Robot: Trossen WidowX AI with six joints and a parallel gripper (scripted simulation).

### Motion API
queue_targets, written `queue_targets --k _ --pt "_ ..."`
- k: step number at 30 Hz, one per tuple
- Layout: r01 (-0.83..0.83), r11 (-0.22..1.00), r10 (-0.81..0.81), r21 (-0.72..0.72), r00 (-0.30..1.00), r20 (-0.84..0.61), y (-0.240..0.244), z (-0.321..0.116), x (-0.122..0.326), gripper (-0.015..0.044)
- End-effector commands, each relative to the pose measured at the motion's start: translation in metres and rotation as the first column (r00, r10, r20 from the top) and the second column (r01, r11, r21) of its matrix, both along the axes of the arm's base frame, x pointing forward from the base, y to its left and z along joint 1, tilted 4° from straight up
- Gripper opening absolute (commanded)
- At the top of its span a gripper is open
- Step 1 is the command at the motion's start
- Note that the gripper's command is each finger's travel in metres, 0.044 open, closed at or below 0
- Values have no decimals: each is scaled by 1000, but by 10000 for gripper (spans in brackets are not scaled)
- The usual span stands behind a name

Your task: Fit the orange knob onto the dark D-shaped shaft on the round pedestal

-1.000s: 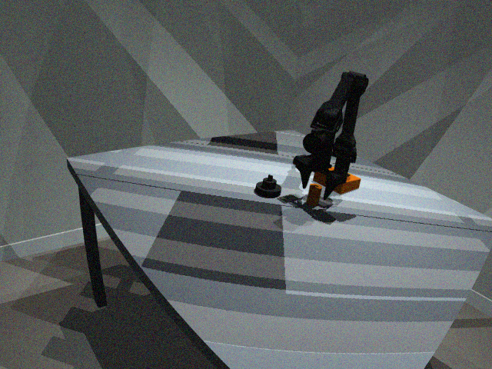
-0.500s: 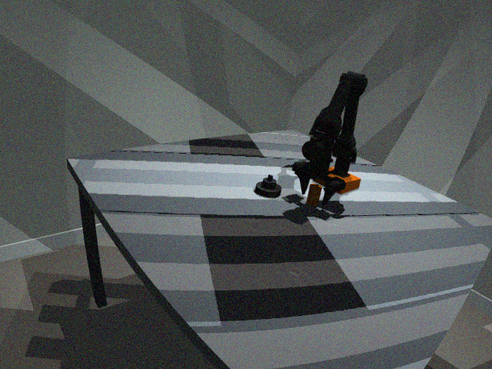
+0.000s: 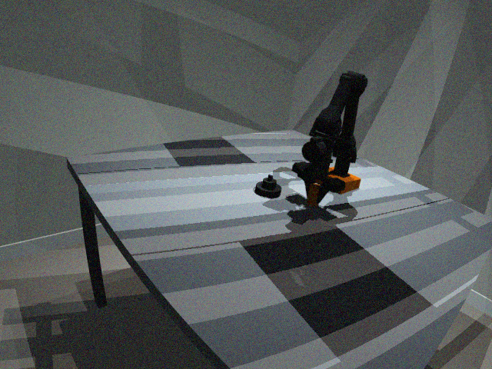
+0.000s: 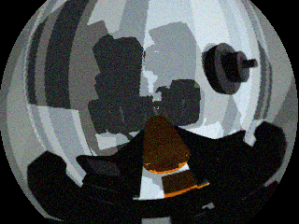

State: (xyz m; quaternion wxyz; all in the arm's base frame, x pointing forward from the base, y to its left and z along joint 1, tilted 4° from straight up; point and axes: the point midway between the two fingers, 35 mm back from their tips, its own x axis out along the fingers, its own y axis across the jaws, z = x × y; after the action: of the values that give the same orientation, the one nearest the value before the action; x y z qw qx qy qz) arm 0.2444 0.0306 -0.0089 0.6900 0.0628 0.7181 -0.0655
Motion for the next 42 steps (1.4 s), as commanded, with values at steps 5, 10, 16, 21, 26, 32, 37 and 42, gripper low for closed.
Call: queue_targets --k 5,10,16,21,26,32,37,42 --pt "-1 1000 1 -4 1000 0 0 6 2 6" --pt "-2 1000 2 -4 1000 -1 2 30 9 0" --pt "-1 1000 1 -4 1000 0 5 64 14 0" --pt "1 1000 -1 -4 1000 1 7 94 14 0" --pt "2 1000 -2 -3 1000 2 9 125 11 0" --pt "3 1000 -3 -3 1000 2 9 140 7 0" --pt "5 1000 -5 -7 1000 3 2 138 12 0" --pt "8 1000 -8 -12 1000 3 -10 135 18 0"
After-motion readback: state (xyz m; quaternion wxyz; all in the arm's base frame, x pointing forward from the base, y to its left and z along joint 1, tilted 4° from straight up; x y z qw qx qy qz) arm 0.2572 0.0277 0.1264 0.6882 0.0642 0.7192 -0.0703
